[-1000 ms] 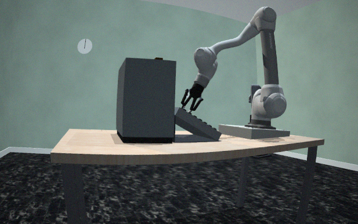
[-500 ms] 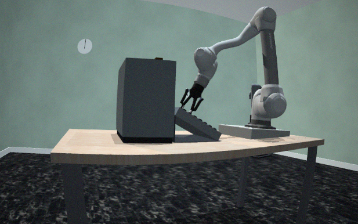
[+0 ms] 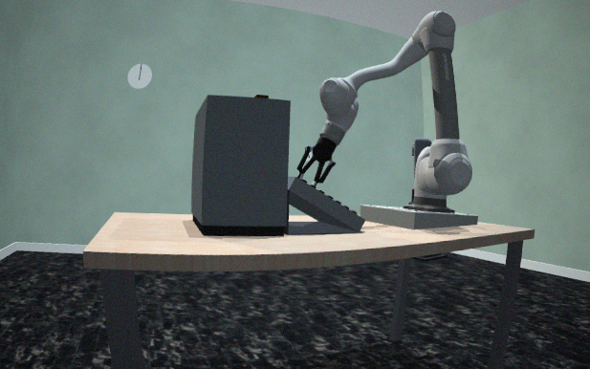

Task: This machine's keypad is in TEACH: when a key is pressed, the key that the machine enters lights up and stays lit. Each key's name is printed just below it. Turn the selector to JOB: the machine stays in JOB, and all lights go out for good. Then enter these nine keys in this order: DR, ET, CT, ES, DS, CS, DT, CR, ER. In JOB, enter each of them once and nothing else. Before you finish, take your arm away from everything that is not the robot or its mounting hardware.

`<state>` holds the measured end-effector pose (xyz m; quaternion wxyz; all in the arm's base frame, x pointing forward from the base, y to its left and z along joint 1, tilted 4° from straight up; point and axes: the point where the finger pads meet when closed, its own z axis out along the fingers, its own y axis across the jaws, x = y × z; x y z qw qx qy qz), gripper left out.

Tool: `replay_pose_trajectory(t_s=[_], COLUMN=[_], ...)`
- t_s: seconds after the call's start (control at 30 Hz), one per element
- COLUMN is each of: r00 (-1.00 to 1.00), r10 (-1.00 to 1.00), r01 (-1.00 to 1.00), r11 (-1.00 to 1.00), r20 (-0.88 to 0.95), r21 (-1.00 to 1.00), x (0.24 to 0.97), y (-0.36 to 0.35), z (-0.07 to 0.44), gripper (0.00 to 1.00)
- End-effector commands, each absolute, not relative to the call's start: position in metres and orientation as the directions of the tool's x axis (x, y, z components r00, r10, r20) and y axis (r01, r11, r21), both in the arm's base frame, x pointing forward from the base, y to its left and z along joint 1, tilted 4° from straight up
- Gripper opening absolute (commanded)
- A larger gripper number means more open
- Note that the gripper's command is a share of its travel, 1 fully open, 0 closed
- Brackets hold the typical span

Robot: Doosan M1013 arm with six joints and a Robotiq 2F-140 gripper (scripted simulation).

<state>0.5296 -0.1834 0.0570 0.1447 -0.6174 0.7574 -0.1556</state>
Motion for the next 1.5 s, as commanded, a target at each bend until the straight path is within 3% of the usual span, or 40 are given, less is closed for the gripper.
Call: replay_pose_trajectory(t_s=[0.0,1.27,1.3,1.47], r00=[-0.196,-0.196,-0.196,-0.196], r10=[-0.980,-0.980,-0.980,-0.980], r01=[-0.890,-0.890,-0.890,-0.890], r11=[0.189,0.189,0.189,0.189], r20=[-0.027,-0.027,-0.027,-0.027], r21=[-0.414,-0.414,-0.414,-0.414], x=[0.530,0.508,0.508,0.508], y=[-0.183,-0.180,-0.180,-0.180], z=[0.057,0.104,0.104,0.104], gripper=[0.33,0.33,0.00,0.00])
